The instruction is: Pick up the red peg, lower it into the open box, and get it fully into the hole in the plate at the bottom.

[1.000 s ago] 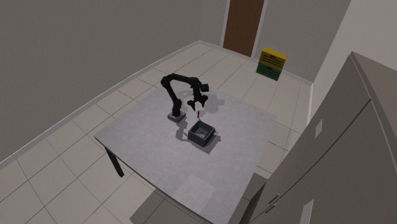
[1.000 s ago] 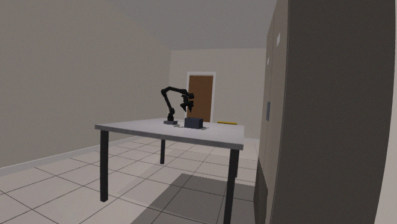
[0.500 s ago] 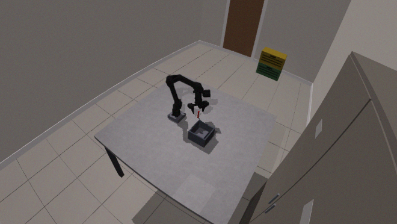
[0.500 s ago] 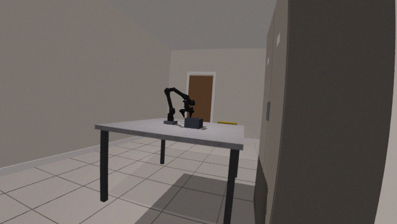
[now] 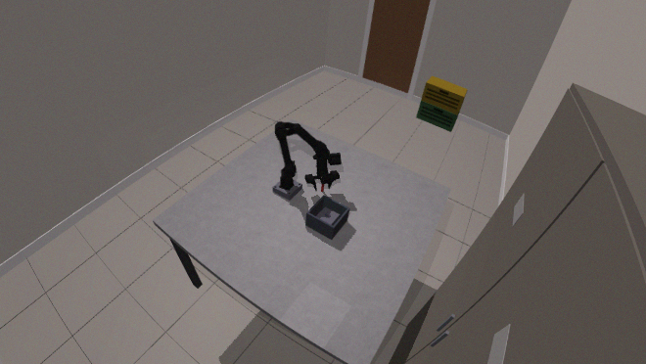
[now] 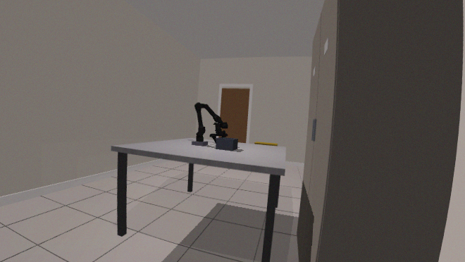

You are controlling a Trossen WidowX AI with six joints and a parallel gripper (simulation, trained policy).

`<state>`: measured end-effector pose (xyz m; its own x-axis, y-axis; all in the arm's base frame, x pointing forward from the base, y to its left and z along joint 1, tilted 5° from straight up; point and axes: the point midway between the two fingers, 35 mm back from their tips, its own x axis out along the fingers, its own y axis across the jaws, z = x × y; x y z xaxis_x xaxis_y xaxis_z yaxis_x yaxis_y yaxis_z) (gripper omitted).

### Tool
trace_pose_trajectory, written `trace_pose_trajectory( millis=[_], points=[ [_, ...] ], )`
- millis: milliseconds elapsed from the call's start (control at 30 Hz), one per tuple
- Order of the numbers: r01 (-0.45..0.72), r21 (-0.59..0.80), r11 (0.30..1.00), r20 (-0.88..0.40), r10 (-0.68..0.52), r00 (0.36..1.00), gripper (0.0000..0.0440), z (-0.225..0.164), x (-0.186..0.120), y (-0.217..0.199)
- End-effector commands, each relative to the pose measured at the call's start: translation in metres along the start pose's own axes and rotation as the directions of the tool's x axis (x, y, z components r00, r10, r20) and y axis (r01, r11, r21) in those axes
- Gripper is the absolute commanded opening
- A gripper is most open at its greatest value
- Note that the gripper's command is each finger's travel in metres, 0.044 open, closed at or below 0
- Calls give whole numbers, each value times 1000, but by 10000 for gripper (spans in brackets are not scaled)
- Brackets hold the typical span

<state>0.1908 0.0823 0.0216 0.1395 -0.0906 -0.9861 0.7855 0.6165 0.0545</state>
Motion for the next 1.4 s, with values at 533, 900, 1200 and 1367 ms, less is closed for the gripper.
trace_pose_trajectory(
  millis=[533,900,1200,1367],
  points=[
    [-11,19,1000,-31,11,999,0,10,-7,4],
    [-11,-46,999,86,15,996,0,46,-41,6],
    [-1,-54,999,156,9,988,0,82,-69,8],
    [11,-38,999,180,-4,984,0,104,-78,6]
  ],
)
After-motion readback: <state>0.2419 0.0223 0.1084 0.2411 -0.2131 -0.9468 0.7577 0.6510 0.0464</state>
